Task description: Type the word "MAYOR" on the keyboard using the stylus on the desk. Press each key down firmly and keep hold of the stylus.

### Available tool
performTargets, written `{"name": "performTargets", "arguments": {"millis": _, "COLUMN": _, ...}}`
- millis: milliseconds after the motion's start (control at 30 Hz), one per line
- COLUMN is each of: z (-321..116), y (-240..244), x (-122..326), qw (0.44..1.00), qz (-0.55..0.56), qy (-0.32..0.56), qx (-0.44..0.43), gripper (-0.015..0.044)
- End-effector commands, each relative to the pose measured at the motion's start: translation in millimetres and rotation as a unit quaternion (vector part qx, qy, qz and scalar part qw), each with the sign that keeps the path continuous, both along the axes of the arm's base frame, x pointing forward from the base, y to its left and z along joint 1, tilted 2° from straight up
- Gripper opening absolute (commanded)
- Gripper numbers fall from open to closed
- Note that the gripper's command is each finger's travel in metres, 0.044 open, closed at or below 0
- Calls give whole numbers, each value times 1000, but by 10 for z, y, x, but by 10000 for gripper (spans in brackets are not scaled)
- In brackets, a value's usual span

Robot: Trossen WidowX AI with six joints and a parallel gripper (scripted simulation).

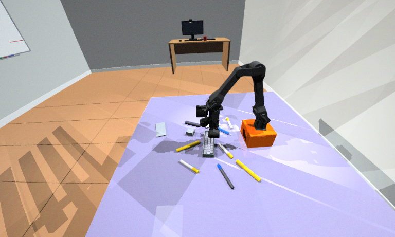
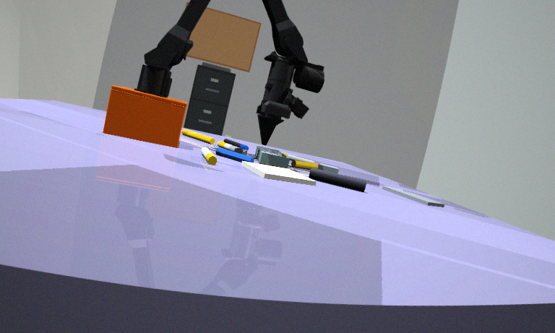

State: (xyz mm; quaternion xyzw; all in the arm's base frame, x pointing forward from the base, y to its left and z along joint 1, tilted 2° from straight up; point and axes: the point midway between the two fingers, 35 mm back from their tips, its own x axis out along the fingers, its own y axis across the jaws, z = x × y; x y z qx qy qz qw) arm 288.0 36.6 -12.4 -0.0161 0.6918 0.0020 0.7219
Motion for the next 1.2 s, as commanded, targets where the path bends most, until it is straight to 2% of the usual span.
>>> {"name": "performTargets", "arguments": {"millis": 0, "z": 1, "y": 10, "x": -34, "qw": 1000, "qz": -6, "qy": -3, "qx": 0, "gripper": 0}}
{"name": "performTargets", "arguments": {"millis": 200, "z": 1, "y": 35, "x": -31, "qw": 1000, "qz": -6, "qy": -3, "qx": 1, "gripper": 0}}
{"name": "performTargets", "arguments": {"millis": 367, "z": -6, "y": 663, "x": -32, "qw": 1000, "qz": -6, "qy": -2, "qx": 3, "gripper": 0}}
{"name": "performTargets", "arguments": {"millis": 433, "z": -8, "y": 765, "x": -45, "qw": 1000, "qz": -6, "qy": -2, "qx": 4, "gripper": 0}}
{"name": "performTargets", "arguments": {"millis": 767, "z": 16, "y": 767, "x": -44, "qw": 1000, "qz": -6, "qy": -2, "qx": 4, "gripper": 0}}
{"name": "performTargets", "arguments": {"millis": 933, "z": 569, "y": 775, "x": -67, "qw": 1000, "qz": -6, "qy": -3, "qx": 4, "gripper": 0}}
{"name": "performTargets", "arguments": {"millis": 1167, "z": 536, "y": 780, "x": -54, "qw": 1000, "qz": -4, "qy": -6, "qx": 6, "gripper": 0}}
